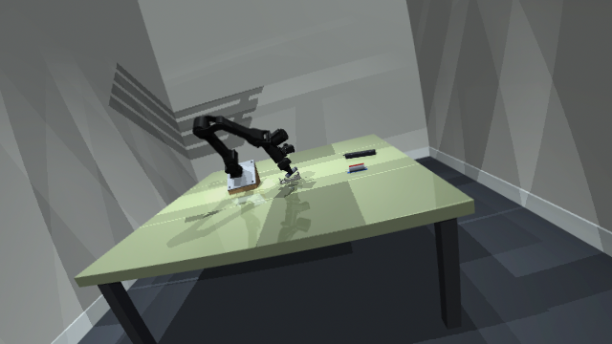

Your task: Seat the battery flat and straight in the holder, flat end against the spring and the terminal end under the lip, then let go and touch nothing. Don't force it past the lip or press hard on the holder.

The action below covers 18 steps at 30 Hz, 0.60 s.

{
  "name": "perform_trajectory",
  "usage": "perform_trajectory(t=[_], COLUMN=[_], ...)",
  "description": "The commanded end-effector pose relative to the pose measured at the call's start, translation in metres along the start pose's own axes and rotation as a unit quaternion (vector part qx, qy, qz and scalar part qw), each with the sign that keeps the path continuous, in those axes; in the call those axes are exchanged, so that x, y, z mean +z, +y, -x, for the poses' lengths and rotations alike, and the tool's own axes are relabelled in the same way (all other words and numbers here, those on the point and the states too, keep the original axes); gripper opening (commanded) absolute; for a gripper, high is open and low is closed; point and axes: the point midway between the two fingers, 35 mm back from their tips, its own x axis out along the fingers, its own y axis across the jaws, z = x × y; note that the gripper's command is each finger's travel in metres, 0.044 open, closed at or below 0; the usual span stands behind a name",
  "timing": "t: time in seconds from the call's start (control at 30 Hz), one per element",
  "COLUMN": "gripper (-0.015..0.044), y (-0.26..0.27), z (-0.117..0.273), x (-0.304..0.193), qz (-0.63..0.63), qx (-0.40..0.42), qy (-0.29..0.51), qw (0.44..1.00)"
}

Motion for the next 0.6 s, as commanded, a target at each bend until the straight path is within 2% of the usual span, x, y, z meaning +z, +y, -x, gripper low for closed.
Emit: perform_trajectory(t=[0.0,0.57], gripper=[0.0065,0.0065], y=[0.0021,0.0005], z=[-0.0016,-0.0027], x=[-0.0043,-0.0112], qz=[0.004,0.010], qx=[0.003,0.001], qy=[-0.012,-0.053], qw=[1.000,0.999])
